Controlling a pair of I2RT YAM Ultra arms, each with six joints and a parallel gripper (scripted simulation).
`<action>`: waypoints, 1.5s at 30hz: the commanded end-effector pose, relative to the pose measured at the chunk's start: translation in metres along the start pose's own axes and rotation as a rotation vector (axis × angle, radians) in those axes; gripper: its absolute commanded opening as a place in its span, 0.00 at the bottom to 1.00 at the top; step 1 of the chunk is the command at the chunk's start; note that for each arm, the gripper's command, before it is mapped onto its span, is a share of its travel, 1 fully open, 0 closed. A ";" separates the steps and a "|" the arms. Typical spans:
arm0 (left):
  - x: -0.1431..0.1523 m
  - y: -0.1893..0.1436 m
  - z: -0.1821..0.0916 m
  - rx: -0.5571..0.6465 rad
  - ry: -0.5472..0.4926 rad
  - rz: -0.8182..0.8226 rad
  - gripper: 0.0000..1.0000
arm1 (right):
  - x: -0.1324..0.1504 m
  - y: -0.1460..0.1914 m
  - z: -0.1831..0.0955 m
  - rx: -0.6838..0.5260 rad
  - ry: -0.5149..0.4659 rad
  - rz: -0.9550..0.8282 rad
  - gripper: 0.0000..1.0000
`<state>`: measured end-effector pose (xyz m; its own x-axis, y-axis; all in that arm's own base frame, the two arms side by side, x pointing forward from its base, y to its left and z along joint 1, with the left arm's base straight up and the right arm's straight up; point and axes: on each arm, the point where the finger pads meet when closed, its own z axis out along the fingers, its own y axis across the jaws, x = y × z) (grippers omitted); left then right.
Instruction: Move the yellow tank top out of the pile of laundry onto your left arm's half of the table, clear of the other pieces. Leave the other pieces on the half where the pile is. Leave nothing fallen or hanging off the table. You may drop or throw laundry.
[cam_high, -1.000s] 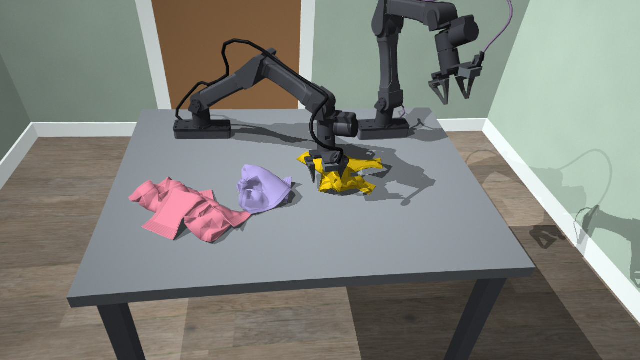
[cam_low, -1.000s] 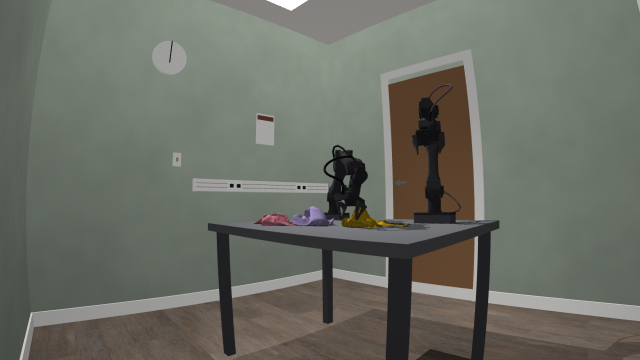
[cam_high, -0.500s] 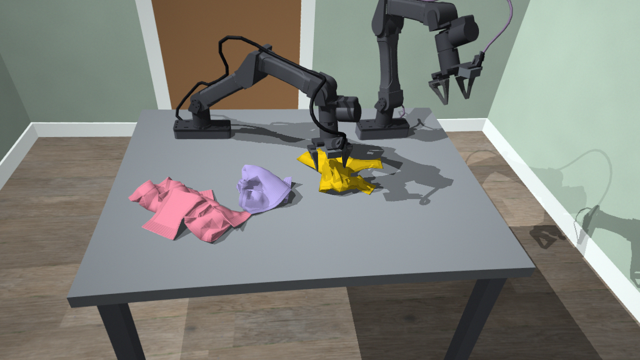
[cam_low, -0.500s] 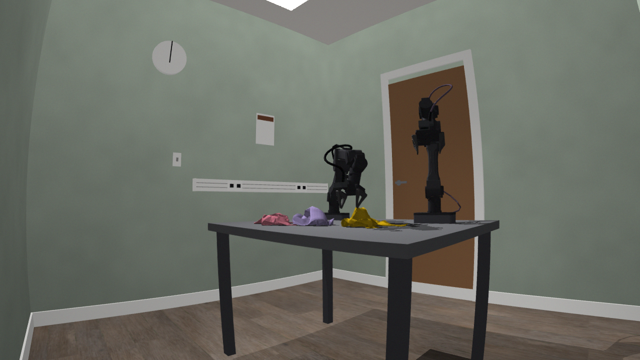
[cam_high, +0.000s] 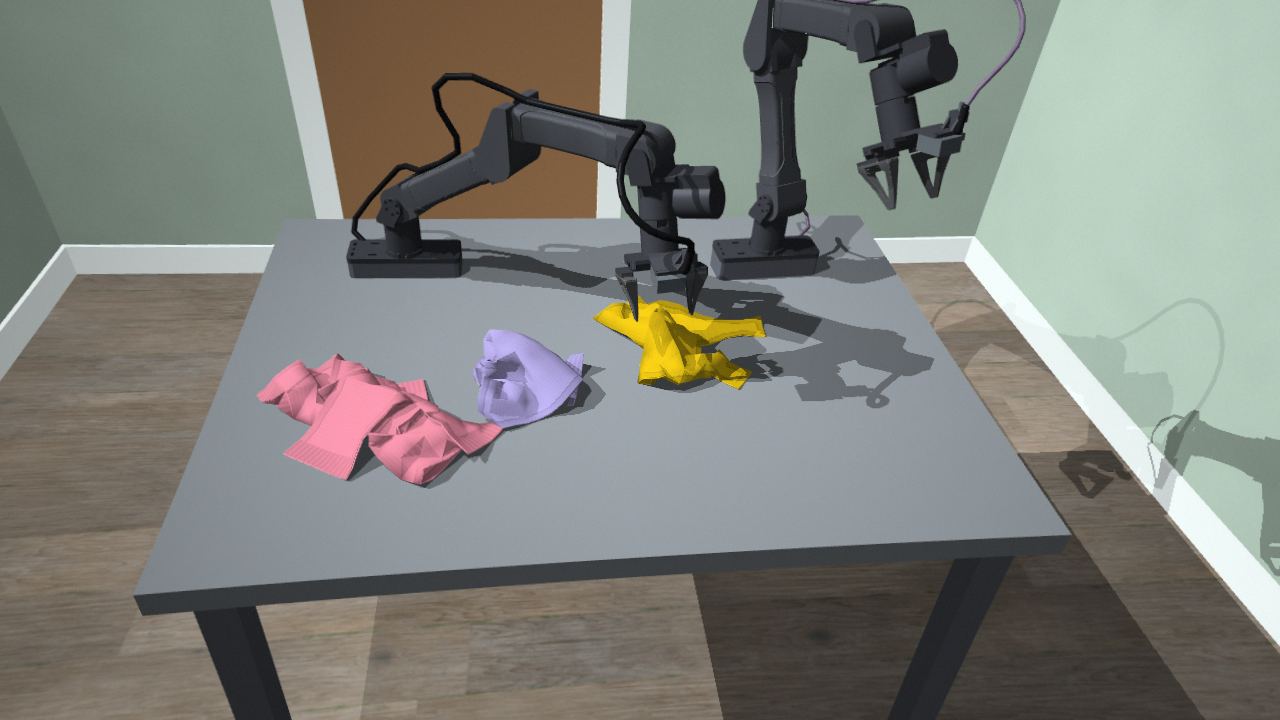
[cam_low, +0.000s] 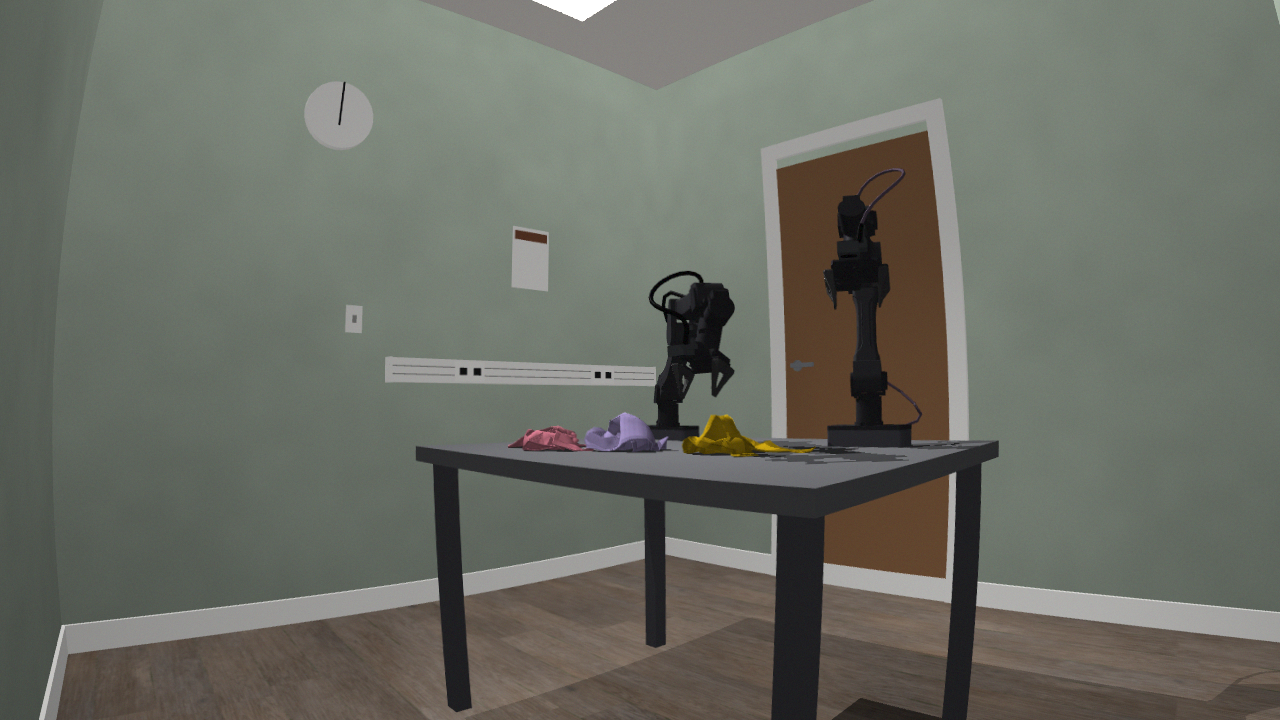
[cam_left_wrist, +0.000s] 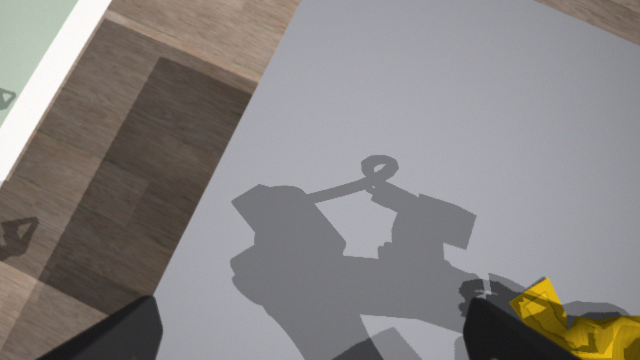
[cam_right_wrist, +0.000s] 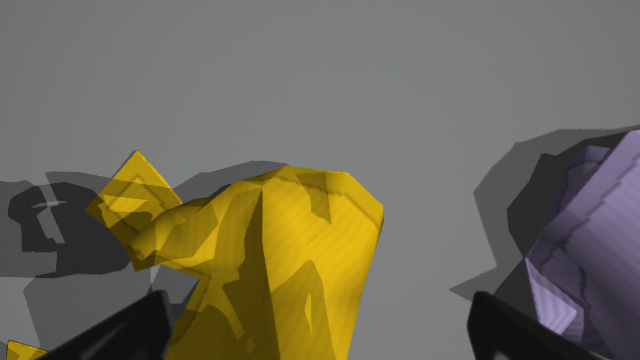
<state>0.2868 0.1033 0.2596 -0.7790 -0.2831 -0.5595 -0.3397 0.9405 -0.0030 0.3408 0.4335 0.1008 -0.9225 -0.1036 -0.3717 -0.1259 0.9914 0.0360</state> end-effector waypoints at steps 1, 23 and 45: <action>-0.017 -0.002 -0.020 0.003 -0.078 0.011 0.92 | 0.010 -0.003 0.006 0.047 0.039 -0.021 0.92; -0.017 -0.002 -0.020 0.003 -0.078 0.011 0.92 | 0.011 -0.006 0.015 0.061 0.049 -0.017 0.92; -0.017 -0.002 -0.020 0.003 -0.078 0.011 0.92 | 0.008 -0.008 0.015 0.062 0.048 -0.009 0.92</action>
<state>0.2868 0.1033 0.2596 -0.7790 -0.2831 -0.5595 -0.3397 0.9405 -0.0030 0.3357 0.4259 0.0901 -0.9359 -0.1239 -0.3297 -0.1256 0.9919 -0.0165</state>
